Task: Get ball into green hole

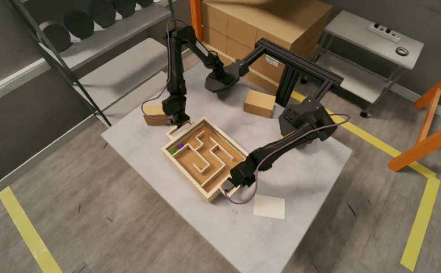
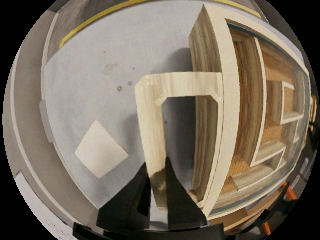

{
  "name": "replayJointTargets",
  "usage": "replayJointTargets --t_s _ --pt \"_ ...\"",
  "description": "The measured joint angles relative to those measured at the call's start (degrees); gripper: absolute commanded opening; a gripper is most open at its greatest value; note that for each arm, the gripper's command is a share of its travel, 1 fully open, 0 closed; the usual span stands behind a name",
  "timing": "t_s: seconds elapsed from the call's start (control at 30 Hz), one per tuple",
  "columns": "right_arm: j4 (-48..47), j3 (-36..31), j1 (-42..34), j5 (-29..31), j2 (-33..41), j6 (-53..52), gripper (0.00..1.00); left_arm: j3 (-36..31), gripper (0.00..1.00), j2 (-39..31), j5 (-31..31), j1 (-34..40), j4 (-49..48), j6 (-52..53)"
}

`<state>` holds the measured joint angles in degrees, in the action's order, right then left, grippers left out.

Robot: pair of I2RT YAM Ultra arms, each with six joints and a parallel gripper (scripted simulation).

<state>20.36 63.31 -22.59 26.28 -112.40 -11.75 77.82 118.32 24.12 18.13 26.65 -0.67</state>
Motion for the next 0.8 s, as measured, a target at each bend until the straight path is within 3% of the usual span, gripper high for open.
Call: replayJointTargets --t_s 0.43,0.8 --pt "-2.6 -2.2 -1.1 0.8 0.1 -0.7 0.00 -1.7 0.00 -0.6 -0.2 -0.9 -1.7 1.2" --pt "-1.7 -1.4 0.5 -1.2 0.1 -0.1 0.00 1.3 0.00 0.0 1.4 0.8 1.7 0.0"
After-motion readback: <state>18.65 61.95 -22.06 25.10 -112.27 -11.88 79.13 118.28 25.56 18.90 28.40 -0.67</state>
